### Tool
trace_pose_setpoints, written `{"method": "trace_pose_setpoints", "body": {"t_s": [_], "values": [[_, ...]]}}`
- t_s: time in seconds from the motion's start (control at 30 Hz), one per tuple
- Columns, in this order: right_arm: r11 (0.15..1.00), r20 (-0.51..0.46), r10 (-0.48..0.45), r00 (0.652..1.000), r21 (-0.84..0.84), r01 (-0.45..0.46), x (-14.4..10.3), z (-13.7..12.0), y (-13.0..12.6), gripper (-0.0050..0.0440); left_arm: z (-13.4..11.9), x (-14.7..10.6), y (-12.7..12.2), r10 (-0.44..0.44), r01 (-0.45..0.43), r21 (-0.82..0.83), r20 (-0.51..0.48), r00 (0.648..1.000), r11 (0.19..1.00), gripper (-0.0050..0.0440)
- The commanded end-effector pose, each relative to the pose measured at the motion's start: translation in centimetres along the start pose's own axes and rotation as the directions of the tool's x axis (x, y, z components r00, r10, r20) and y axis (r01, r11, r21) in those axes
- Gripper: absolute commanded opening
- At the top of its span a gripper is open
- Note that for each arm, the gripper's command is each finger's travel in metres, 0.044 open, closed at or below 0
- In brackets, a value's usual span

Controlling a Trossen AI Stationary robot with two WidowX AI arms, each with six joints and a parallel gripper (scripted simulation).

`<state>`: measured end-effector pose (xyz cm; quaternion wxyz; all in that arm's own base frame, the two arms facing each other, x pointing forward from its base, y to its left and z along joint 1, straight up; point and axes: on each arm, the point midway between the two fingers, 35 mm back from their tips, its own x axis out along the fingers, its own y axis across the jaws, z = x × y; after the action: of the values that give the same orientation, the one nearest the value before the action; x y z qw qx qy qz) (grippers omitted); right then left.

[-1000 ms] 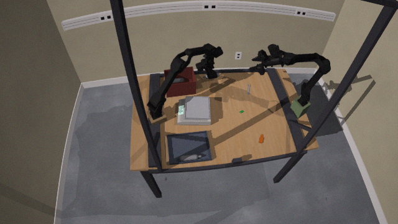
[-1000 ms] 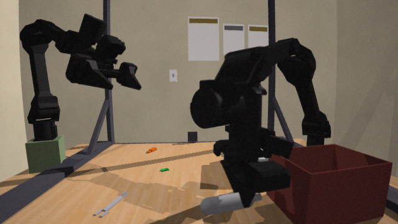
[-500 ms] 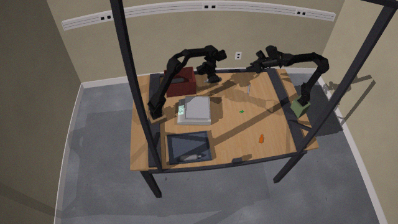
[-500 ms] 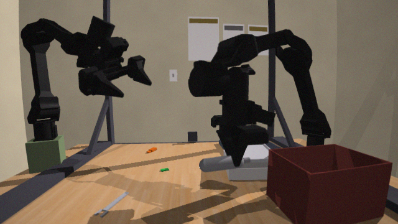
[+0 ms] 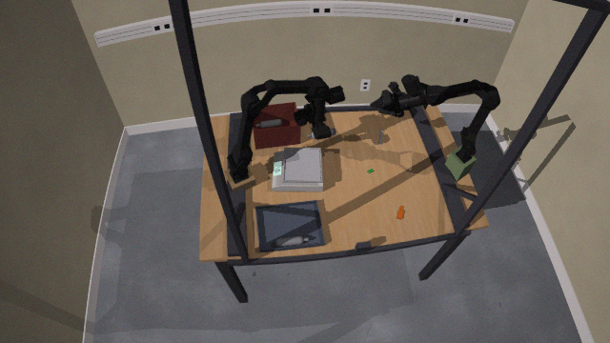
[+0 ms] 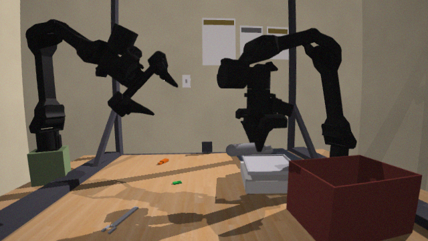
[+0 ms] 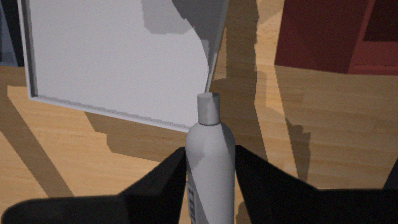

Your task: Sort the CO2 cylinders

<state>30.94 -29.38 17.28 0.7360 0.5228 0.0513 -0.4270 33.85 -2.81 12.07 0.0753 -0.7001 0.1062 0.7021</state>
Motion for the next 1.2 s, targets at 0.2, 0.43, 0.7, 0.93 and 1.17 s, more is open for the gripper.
{"method": "trace_pose_setpoints", "body": {"t_s": [0.2, 0.43, 0.7, 0.93, 1.17], "values": [[0.916, -0.019, 0.053, 0.998, 0.399, -0.041, 1.2, -1.7, 2.6, 0.044, 3.4, -1.5, 3.8, 0.009, -0.009, 0.003, -0.033, 0.999, 1.0, -0.005], [0.753, -0.056, 0.077, 0.995, 0.657, -0.022, 2.3, -3.9, 3.9, 0.044, 5.7, -1.4, 5.7, 0.016, -0.016, 0.007, -0.03, 0.999, 1.0, -0.005], [0.538, -0.085, 0.096, 0.992, 0.843, 0.021, 3.1, -5.7, 4.8, 0.044, 7.1, -1.3, 6.6, 0.02, -0.019, 0.009, -0.027, 0.999, 1.0, -0.005], [0.26, -0.118, 0.116, 0.986, 0.962, 0.085, 3.9, -7.8, 5.8, 0.044, 8.1, -1.2, 7.2, 0.024, -0.023, 0.011, -0.025, 0.999, 1.0, -0.005], [0.019, -0.146, 0.132, 0.981, 0.989, 0.145, 4.5, -9.7, 6.6, 0.044, 8.2, -0.8, 7.3, 0.02, -0.02, 0.039, -0.006, 1.0, 0.999, -0.005]]}}
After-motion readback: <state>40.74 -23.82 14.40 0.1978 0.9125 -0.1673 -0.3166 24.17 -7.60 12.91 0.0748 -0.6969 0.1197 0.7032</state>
